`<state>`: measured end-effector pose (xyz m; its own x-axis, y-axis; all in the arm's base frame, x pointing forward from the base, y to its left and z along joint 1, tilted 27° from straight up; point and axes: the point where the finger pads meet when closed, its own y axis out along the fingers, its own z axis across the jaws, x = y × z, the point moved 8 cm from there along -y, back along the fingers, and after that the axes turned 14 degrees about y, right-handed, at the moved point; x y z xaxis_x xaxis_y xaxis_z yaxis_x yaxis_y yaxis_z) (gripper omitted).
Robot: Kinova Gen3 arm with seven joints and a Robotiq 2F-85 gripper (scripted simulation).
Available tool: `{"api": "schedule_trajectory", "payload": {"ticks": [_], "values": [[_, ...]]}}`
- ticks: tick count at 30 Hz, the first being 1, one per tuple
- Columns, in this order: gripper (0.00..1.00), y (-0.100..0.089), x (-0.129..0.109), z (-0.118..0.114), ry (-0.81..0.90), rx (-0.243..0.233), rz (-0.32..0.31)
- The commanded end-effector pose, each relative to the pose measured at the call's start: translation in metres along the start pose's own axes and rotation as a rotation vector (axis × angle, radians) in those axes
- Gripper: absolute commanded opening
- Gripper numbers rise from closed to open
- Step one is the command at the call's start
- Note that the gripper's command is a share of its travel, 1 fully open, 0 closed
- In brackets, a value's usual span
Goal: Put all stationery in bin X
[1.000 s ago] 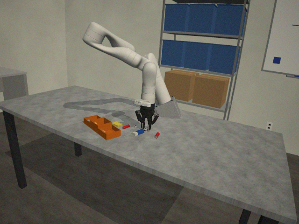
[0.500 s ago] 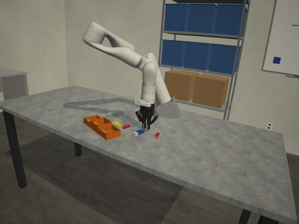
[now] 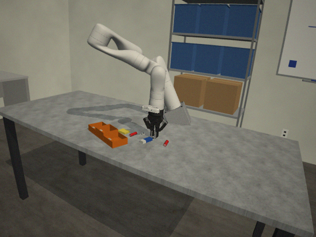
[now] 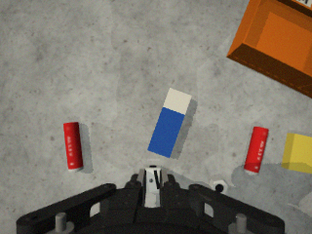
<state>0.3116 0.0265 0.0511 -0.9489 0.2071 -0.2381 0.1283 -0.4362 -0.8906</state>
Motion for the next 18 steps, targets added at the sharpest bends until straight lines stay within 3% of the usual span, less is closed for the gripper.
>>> {"api": "schedule_trajectory", "payload": {"ticks": [1, 7, 18], "values": [[0.10, 0.000, 0.000, 0.000, 0.000, -0.001, 0.001], [0.10, 0.000, 0.000, 0.000, 0.000, -0.001, 0.001], [0.10, -0.030, 0.000, 0.000, 0.000, -0.001, 0.001]]}}
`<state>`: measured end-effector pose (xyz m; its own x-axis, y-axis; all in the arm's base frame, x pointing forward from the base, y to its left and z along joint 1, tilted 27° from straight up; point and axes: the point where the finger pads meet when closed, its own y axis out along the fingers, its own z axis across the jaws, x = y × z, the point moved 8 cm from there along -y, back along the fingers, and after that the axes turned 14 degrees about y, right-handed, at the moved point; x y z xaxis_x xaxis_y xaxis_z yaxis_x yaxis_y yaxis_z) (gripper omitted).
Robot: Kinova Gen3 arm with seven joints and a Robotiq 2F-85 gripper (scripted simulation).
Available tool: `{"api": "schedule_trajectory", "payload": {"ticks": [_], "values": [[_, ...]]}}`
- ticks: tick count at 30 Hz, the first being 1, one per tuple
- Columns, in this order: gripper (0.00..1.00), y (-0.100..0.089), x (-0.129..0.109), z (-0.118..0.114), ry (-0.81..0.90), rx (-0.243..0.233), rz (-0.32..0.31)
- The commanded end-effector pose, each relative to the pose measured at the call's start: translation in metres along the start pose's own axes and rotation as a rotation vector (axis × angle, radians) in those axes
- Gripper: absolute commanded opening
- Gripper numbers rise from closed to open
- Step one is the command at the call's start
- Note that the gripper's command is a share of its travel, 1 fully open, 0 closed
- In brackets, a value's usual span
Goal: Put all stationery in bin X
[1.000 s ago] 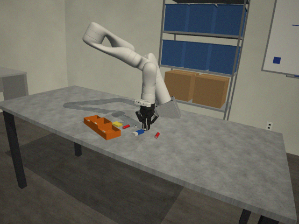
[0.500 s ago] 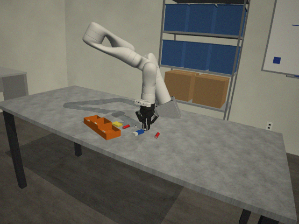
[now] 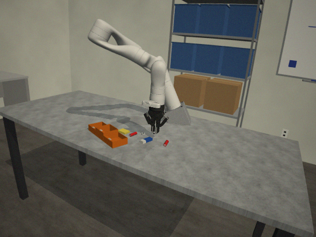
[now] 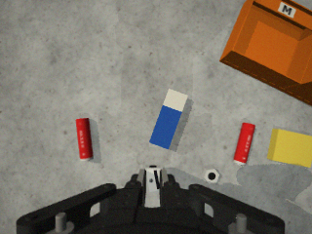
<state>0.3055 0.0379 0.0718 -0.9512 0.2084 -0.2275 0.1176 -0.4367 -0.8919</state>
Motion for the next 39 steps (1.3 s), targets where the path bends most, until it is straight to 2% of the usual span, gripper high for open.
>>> {"api": "schedule_trajectory", "payload": {"ticks": [1, 9, 25, 27, 30, 33, 39], "values": [[0.10, -0.009, -0.003, 0.000, 0.004, -0.004, 0.011], [0.10, -0.036, -0.003, 0.000, 0.004, -0.004, 0.011], [0.10, -0.036, -0.003, 0.000, 0.004, -0.004, 0.011], [0.10, -0.043, -0.003, 0.000, 0.004, -0.004, 0.011], [0.10, -0.043, -0.003, 0.000, 0.004, -0.004, 0.011], [0.10, -0.043, -0.006, 0.005, 0.004, -0.004, 0.011], [0.10, -0.043, -0.023, 0.037, 0.004, -0.004, 0.011]]}}
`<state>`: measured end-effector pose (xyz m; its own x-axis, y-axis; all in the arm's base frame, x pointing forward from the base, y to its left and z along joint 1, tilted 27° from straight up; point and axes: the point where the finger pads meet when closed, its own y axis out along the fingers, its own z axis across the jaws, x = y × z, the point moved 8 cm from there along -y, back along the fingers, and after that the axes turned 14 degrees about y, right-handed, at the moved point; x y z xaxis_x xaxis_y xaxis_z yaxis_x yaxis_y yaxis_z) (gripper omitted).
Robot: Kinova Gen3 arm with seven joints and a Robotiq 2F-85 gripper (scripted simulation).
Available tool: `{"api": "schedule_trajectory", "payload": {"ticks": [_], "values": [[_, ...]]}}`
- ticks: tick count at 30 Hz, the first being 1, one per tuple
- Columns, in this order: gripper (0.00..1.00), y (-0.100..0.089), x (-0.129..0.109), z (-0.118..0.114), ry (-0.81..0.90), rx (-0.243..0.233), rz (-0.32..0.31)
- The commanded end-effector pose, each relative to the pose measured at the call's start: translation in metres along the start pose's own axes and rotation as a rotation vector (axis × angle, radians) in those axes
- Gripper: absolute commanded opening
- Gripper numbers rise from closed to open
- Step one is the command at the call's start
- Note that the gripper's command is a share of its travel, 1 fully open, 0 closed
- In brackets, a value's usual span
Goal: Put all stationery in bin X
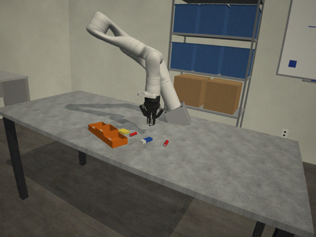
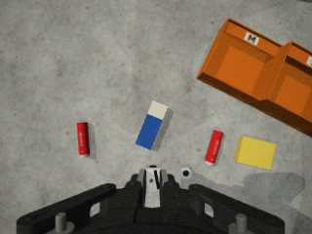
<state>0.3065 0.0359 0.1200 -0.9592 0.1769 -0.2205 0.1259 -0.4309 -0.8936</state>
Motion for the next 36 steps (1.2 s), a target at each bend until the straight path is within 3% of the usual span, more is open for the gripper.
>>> {"api": "schedule_trajectory", "payload": {"ticks": [1, 26, 36], "values": [[0.10, -0.001, -0.013, 0.022, 0.036, 0.005, 0.005], [0.10, -0.002, -0.077, 0.145, 0.036, 0.005, 0.005], [0.10, -0.002, -0.093, 0.176, 0.086, 0.005, 0.005]]}}
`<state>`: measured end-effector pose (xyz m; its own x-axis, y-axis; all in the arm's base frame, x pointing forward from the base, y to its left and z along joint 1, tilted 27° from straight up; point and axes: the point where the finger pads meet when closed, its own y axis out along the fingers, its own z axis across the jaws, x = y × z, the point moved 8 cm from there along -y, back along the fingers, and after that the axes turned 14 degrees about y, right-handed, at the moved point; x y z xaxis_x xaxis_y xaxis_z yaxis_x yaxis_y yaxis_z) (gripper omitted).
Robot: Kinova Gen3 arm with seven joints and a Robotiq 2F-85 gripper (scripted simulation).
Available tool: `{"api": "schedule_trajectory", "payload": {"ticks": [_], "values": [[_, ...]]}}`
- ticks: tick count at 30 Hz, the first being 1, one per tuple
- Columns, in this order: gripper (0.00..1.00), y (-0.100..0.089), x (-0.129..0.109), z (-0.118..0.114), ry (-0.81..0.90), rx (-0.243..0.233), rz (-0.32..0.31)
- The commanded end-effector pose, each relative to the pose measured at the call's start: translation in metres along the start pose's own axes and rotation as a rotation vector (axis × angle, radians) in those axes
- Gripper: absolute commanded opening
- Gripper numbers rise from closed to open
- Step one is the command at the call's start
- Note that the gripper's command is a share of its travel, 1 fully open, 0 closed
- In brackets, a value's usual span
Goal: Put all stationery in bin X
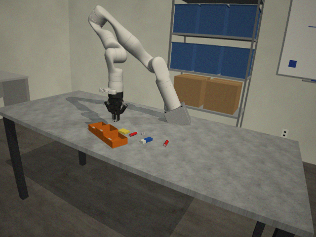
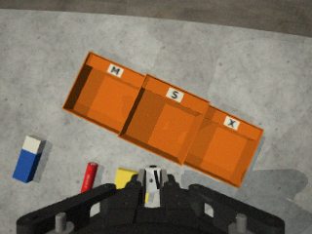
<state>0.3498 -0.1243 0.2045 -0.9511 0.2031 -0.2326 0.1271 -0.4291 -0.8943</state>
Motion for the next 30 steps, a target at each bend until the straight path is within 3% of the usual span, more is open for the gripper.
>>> {"api": "schedule_trajectory", "payload": {"ticks": [1, 14, 24, 26, 30], "values": [[0.10, -0.001, -0.008, 0.017, 0.106, 0.007, 0.005], [0.10, -0.002, -0.040, 0.075, 0.656, 0.006, 0.007], [0.10, -0.002, -0.041, 0.077, 1.156, 0.004, 0.009], [0.10, -0.002, -0.041, 0.077, 1.156, 0.004, 0.009], [0.10, -0.002, -0.041, 0.077, 1.356, 0.003, 0.009]]}}
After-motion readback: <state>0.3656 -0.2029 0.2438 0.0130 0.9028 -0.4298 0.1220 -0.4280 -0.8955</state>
